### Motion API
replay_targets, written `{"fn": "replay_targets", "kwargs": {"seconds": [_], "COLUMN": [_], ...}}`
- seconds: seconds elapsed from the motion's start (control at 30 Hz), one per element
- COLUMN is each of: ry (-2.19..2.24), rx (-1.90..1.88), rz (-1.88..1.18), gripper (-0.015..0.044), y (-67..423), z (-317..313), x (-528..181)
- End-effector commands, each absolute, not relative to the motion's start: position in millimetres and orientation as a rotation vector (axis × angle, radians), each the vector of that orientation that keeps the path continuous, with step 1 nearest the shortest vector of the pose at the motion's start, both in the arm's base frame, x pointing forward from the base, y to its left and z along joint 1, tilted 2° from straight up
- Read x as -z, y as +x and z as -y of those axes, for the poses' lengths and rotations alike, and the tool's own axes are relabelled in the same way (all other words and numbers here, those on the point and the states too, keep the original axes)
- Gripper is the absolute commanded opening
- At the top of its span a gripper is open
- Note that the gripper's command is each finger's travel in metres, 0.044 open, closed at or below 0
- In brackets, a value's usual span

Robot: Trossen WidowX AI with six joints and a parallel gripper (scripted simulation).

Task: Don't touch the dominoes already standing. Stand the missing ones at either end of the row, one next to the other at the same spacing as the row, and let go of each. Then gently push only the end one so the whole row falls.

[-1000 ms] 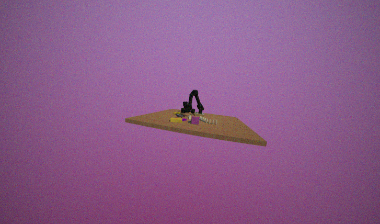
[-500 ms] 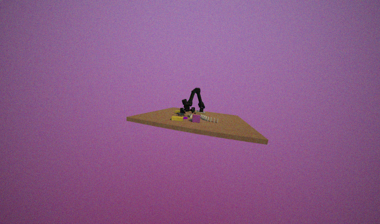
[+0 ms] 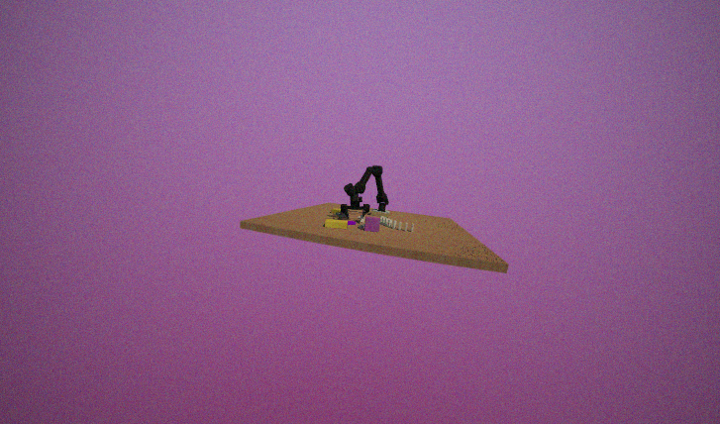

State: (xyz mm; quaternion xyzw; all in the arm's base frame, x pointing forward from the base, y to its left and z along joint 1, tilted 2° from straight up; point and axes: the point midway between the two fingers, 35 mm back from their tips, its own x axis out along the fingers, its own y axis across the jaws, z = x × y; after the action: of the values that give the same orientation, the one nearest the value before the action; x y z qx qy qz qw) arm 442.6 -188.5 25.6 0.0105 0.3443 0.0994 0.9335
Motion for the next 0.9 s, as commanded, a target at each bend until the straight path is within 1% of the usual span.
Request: {"fn": "replay_targets", "kwargs": {"seconds": [0.0,0.03,0.2,0.5,0.87], "ry": [-0.207,-0.253,-0.294,-0.345,-0.350], "rx": [-0.215,-0.216,-0.276,-0.356,-0.363], "rz": [-1.136,-1.161,-1.325,-1.497,-1.511], "gripper": [0.0440,0.0440,0.0440,0.0440,0.0440], "y": [432.9,433.9,409.1,379.0,376.4], "z": [171.8,171.5,159.3,146.8,145.9], "x": [-66.7,-74.5,-84.2,-100.6,-102.4]}}
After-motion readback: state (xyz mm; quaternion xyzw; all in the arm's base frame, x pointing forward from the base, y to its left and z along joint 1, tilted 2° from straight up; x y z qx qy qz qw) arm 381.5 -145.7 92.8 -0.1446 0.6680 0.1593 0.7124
